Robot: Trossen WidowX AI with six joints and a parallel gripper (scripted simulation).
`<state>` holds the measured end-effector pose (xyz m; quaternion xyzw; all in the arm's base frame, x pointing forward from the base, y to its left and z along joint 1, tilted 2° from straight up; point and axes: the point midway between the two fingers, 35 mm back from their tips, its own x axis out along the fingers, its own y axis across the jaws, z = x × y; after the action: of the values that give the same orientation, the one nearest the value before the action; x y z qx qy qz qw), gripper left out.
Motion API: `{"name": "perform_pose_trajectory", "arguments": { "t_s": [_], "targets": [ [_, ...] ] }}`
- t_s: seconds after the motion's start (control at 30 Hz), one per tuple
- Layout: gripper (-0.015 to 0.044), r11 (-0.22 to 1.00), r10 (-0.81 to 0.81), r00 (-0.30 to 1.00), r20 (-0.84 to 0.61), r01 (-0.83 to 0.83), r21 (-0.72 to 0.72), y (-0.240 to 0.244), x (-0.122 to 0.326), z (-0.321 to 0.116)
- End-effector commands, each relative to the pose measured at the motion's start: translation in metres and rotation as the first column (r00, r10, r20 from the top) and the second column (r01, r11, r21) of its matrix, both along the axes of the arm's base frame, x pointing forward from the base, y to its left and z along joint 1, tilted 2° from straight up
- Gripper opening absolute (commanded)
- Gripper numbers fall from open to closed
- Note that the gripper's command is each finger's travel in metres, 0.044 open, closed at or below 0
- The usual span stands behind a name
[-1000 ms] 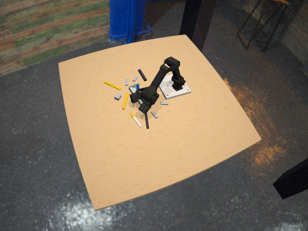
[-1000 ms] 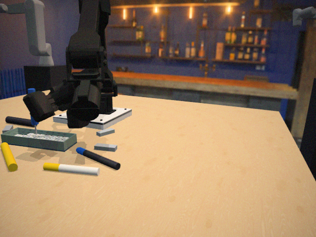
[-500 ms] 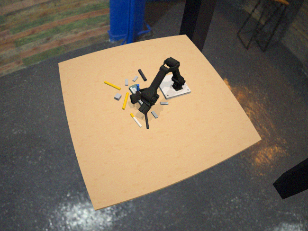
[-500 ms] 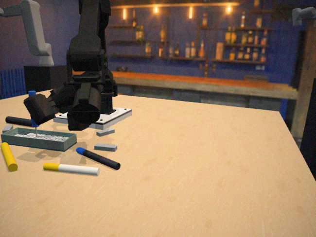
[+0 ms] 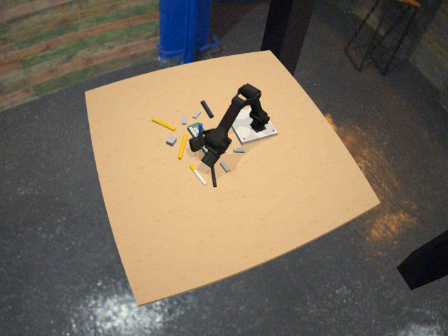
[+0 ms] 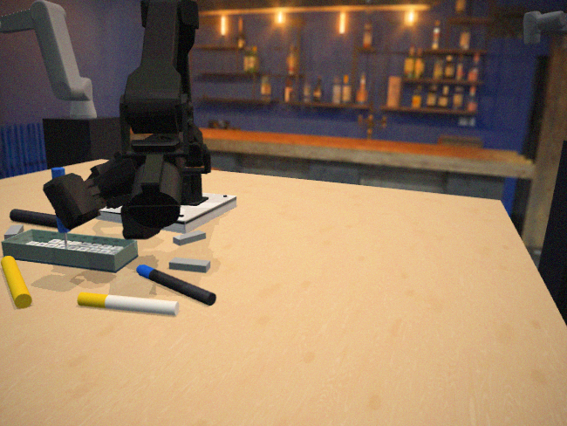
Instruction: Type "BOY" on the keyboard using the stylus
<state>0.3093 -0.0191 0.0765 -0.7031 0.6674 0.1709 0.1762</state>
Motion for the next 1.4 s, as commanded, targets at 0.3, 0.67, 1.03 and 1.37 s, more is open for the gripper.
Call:
{"name": "perform_pose_trajectory", "arguments": {
  "t_s": [0.3, 0.67, 1.03, 1.37],
  "targets": [
    [0.0081, 1.0, -0.004, 1.0, 0.001, 0.004, 0.004, 0.0, 0.0, -0.007],
    [0.0081, 1.0, -0.004, 1.0, 0.001, 0.004, 0.004, 0.0, 0.0, -0.008],
    [0.0081, 1.0, -0.004, 1.0, 0.001, 0.004, 0.004, 0.001, 0.0, 0.01],
    [0.0064, 1.0, -0.001, 1.0, 0.0, 0.001, 0.001, 0.001, 0.0, 0.026]
  ]
}}
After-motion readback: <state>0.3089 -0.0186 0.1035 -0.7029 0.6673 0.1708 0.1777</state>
